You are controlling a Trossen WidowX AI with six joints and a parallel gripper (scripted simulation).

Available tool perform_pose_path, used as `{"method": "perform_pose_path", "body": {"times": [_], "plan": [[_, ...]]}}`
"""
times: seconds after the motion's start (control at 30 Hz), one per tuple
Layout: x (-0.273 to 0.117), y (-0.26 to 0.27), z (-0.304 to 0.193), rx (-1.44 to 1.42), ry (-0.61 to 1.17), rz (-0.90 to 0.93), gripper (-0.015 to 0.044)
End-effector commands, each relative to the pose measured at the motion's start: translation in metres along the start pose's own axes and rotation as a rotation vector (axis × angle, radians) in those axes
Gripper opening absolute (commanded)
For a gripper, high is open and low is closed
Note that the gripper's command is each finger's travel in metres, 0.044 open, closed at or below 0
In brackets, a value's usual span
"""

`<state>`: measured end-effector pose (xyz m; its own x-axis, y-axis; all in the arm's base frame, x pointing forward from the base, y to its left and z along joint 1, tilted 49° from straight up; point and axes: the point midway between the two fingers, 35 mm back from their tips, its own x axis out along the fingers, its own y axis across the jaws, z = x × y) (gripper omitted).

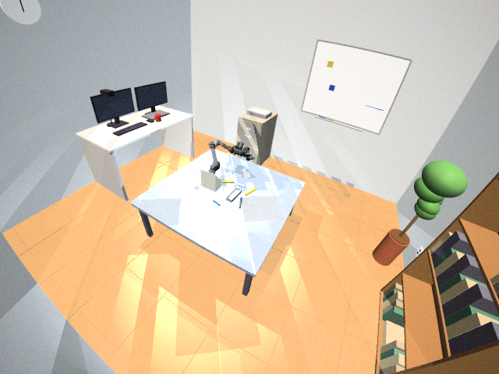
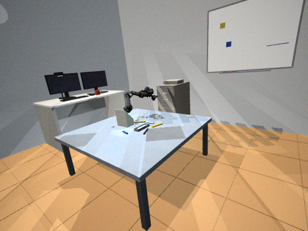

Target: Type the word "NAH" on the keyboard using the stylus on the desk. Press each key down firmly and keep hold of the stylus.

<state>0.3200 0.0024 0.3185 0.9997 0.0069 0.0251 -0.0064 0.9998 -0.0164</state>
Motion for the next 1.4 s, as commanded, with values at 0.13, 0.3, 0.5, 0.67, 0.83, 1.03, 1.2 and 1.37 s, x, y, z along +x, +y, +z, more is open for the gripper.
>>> {"method": "perform_pose_path", "body": {"times": [0.13, 0.3, 0.5, 0.67, 0.83, 1.03, 1.2, 1.37], "plan": [[0.025, 0.014, -0.054, -0.009, 0.228, 0.104, 0.0309], [0.039, 0.033, -0.134, 0.027, 0.557, 0.263, 0.0177], [0.025, 0.058, -0.223, 0.166, 0.951, 0.463, 0.0020], [-0.003, 0.077, -0.277, 0.364, 1.250, 0.608, 0.0000], [-0.033, 0.094, -0.310, 0.621, 1.500, 0.708, 0.0000], [-0.036, 0.096, -0.314, 0.660, 1.530, 0.718, 0.0000], [-0.036, 0.096, -0.314, 0.660, 1.530, 0.718, 0.0000], [-0.035, 0.089, -0.321, 0.659, 1.530, 0.717, 0.0000]]}}
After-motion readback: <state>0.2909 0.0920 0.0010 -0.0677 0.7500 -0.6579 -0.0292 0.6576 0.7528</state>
